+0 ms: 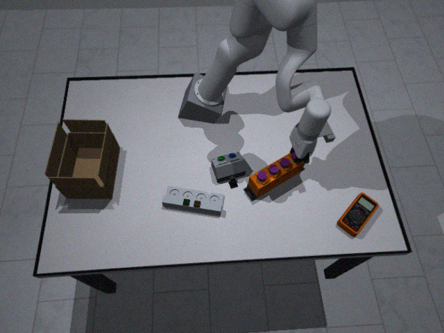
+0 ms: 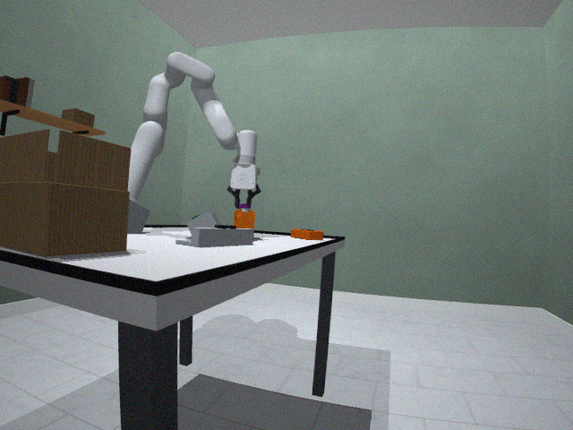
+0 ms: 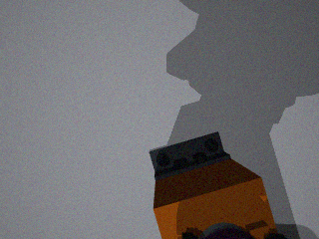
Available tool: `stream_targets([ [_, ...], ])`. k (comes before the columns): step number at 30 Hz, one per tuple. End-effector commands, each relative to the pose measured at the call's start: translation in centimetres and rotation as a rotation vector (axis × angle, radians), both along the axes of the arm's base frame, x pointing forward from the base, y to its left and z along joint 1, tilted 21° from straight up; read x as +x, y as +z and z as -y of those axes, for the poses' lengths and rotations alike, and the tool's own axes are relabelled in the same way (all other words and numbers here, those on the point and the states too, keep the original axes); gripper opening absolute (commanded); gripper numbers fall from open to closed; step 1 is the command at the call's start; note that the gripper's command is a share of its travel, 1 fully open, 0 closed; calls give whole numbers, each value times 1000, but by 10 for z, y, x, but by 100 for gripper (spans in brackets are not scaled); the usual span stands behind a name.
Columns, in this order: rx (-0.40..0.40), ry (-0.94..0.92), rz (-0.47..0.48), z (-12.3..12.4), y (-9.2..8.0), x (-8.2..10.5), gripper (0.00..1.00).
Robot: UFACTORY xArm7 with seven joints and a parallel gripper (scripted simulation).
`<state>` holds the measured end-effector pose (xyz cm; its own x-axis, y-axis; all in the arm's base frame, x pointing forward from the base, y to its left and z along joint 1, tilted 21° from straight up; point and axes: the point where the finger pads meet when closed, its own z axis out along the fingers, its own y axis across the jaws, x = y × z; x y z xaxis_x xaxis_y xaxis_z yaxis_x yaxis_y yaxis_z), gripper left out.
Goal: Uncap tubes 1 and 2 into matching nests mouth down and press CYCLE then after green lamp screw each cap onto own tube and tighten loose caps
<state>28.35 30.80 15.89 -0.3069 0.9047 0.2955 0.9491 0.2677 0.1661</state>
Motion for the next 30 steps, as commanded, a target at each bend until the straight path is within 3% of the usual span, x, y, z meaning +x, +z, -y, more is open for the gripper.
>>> stream_targets([
  [1,17,182,54,0,2,1,0],
  [21,-41,1007,359,0,2,1,0],
  [29,-41,1016,363,0,2,1,0],
  [30,-41,1016,363,0,2,1,46],
])
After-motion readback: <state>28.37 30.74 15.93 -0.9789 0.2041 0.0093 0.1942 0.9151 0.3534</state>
